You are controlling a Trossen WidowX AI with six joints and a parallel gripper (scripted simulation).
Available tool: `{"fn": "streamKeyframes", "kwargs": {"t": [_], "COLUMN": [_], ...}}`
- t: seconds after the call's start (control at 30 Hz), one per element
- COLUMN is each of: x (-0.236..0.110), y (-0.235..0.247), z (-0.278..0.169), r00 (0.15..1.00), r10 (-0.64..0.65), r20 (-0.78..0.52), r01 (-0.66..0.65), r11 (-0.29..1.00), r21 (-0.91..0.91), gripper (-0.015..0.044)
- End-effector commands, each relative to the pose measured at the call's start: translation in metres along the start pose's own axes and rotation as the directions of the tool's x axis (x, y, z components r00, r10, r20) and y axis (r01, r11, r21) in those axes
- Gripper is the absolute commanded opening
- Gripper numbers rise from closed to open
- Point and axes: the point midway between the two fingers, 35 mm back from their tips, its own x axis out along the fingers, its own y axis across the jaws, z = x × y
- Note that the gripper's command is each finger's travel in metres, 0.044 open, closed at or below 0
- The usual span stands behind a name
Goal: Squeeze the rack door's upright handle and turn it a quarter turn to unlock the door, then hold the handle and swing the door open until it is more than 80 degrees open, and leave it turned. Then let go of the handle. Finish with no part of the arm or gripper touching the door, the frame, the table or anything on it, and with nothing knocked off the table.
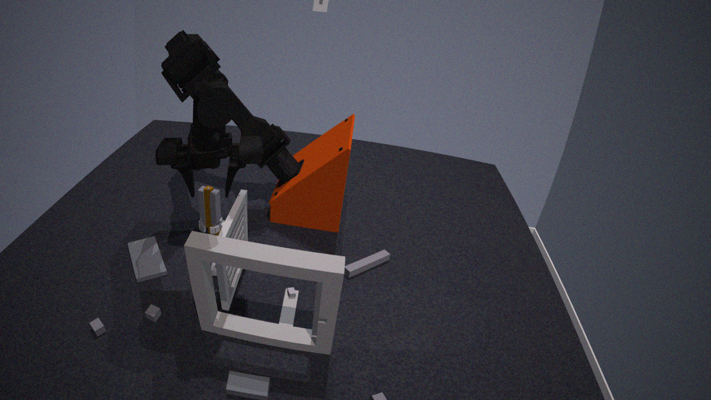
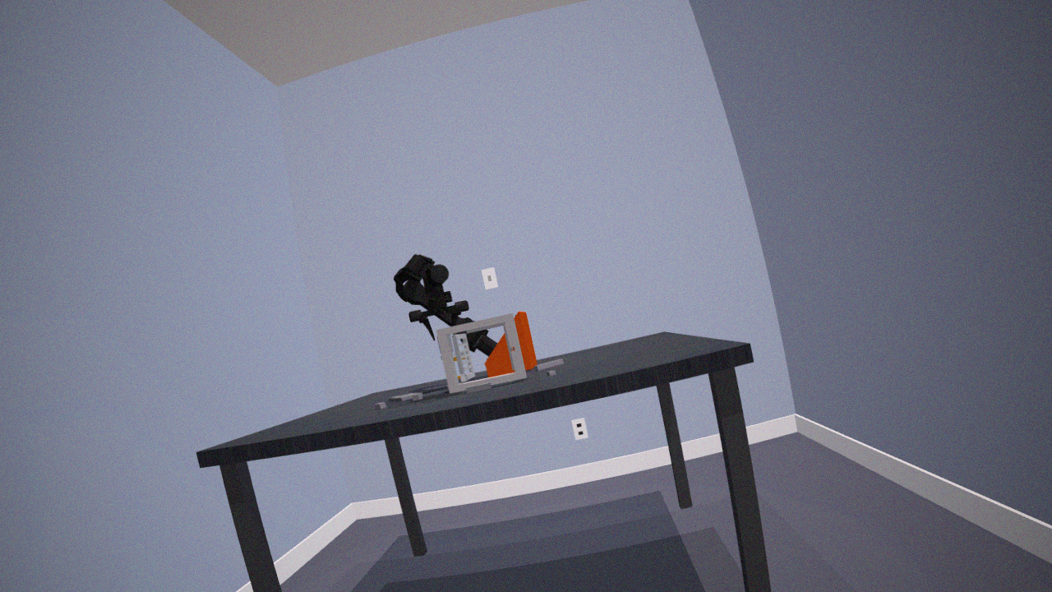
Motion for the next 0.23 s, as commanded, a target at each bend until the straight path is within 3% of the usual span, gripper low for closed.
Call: {"fn": "streamKeyframes", "kwargs": {"t": [0.0, 0.2], "x": [-0.011, -0.022], "y": [-0.001, -0.001], "z": [-0.001, -0.001], "r00": [1.000, 0.999], "r10": [0.008, 0.012], "r20": [0.024, 0.043], "r01": [-0.008, -0.010], "r11": [1.000, 0.999], "r21": [-0.014, -0.037], "gripper": [0.0299, 0.0299]}}
